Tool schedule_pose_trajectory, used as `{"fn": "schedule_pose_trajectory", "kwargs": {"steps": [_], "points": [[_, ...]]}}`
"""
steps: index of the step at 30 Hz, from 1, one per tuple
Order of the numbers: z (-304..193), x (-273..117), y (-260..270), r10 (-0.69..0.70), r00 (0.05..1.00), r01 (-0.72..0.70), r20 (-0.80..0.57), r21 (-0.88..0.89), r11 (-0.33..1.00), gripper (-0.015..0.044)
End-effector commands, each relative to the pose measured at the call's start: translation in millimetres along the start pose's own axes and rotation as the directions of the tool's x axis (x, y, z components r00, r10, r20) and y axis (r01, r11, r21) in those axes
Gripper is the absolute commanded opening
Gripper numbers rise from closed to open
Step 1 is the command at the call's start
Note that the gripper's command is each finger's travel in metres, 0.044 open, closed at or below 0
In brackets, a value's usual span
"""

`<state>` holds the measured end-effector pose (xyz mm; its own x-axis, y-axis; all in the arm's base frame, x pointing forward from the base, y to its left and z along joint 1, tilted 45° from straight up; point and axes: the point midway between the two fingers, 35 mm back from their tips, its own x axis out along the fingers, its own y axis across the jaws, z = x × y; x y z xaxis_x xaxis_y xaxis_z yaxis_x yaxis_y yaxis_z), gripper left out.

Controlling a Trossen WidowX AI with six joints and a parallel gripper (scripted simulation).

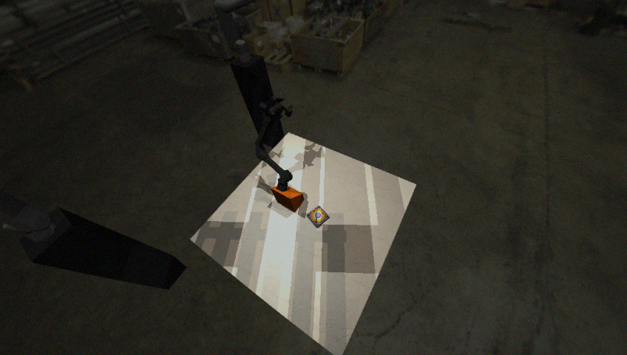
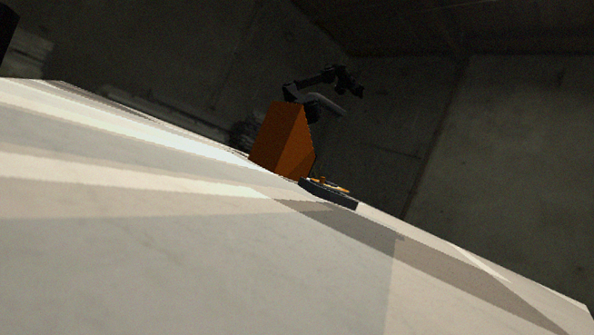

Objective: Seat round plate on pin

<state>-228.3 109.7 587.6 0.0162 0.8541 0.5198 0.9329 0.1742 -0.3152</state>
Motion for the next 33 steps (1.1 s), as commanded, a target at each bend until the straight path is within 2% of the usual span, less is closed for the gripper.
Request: {"fn": "schedule_pose_trajectory", "kwargs": {"steps": [1,3,5,8,10,12,13,15,18,24,25,32,33], "points": [[-2.6,-0.4,1.4,-0.001,1.0,0.001,-0.007,0.005,1.0,0.0374],[-24.2,-1.7,17.3,0.005,0.998,-0.001,-0.059,0.056,0.998,0.0321],[-50.1,11.4,63.8,0.088,0.993,-0.071,-0.083,0.189,0.979,0.0269],[-63.0,17.7,92.2,0.139,0.986,-0.11,-0.091,0.266,0.958,0.019],[-67.5,17.9,98.2,0.149,0.981,-0.115,-0.122,0.25,0.961,0.0137],[-90.0,22.4,148.8,0.24,0.956,-0.172,-0.172,0.336,0.926,0.0085],[-90.7,22.5,150.7,0.243,0.955,-0.174,-0.173,0.34,0.924,0.0059],[-104.6,24.0,195.1,0.322,0.931,-0.216,-0.171,0.453,0.865,0.0006],[-113.5,22.4,231.8,0.385,0.908,-0.242,-0.165,0.544,0.804,0.0],[-126.8,6.4,336.5,0.553,0.825,-0.268,-0.121,0.777,0.57,0.0],[-127.2,5.1,341.1,0.561,0.819,-0.267,-0.12,0.786,0.558,0.0],[-126.8,-42.2,457.7,0.746,0.663,-0.172,-0.061,0.958,0.231,0.0],[-126.1,-44.4,462.2,0.752,0.657,-0.167,-0.056,0.962,0.218,0.0]]}}
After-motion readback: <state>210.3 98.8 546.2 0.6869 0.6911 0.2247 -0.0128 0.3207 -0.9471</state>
